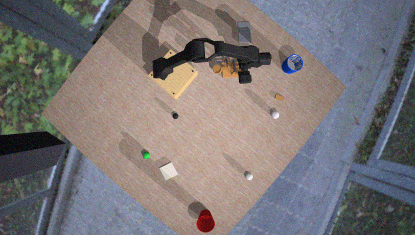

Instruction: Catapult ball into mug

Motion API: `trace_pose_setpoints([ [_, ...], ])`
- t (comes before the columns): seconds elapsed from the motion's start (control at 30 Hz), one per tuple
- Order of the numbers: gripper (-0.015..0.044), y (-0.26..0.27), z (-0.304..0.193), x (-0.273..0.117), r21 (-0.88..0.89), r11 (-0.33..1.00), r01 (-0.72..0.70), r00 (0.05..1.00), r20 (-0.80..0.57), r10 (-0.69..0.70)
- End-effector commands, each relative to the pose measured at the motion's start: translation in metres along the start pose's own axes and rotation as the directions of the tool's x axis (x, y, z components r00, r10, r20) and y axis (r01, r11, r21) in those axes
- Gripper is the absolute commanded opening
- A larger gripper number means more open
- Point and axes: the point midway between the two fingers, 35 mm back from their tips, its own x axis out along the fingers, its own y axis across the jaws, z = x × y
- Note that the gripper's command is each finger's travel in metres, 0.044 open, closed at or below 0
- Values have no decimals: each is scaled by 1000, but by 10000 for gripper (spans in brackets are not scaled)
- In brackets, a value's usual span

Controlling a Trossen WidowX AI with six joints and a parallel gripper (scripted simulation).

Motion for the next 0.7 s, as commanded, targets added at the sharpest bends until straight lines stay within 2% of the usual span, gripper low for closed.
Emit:
trace_pose_setpoints([
  [0.0,263,0,0,-1,0,1000,0,1000,2,0],
  [0.17,394,0,1,-4,0,1000,0,1000,2,0],
  [0.23,440,0,2,-25,0,1000,0,1000,2,0],
  [0.33,440,0,1,-77,0,1000,0,1000,1,0],
  [0.4,440,0,-2,-98,0,1000,0,1000,1,0],
  [0.5,440,0,-3,-101,0,1000,0,1000,1,0],
  [0.53,440,0,-1,-84,1,1000,0,1000,-2,0],
  [0.67,440,0,-1,-86,1,1000,0,1000,-1,0],
])
